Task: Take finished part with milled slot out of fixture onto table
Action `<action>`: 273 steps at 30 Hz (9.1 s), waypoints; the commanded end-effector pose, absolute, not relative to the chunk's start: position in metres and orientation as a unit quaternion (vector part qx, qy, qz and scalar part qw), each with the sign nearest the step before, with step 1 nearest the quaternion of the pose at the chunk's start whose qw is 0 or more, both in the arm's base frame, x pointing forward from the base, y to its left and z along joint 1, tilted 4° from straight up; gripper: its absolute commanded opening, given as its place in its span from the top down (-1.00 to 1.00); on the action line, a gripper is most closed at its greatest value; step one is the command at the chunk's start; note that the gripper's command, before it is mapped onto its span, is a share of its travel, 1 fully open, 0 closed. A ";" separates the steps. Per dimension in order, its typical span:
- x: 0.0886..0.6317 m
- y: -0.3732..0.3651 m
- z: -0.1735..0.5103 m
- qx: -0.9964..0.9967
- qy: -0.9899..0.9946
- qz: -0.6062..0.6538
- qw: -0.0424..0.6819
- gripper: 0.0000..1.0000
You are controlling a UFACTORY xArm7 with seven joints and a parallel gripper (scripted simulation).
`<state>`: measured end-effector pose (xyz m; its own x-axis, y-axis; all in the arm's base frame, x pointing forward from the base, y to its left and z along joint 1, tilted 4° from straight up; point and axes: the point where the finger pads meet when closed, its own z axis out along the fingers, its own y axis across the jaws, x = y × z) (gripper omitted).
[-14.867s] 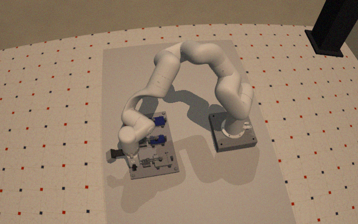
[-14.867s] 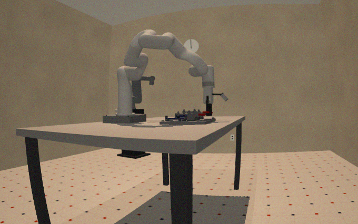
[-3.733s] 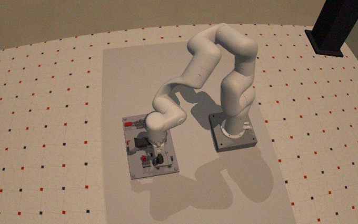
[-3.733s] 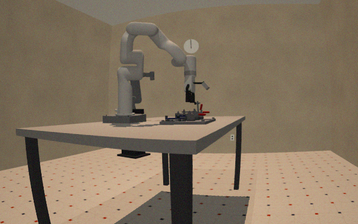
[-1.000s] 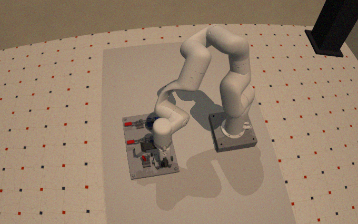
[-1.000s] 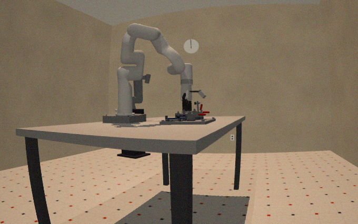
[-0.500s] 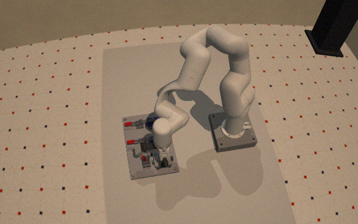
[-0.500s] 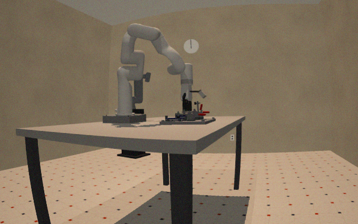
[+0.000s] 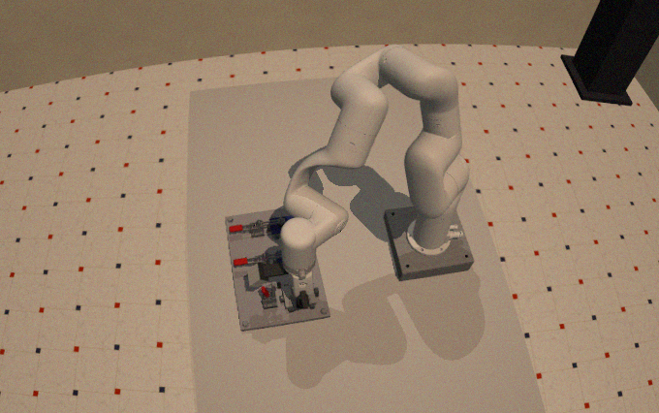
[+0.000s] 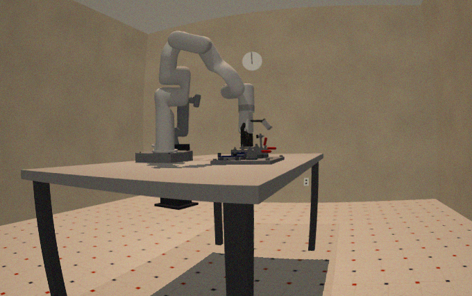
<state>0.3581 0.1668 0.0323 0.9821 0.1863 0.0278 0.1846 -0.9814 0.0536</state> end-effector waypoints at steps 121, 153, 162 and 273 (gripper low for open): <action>0.360 0.166 0.005 0.995 0.093 0.018 0.025 1.00; 0.359 0.167 0.032 0.995 0.093 0.018 0.025 1.00; 0.359 0.168 0.037 0.995 0.093 0.018 0.025 1.00; 0.344 0.201 0.070 0.995 0.094 0.018 0.025 1.00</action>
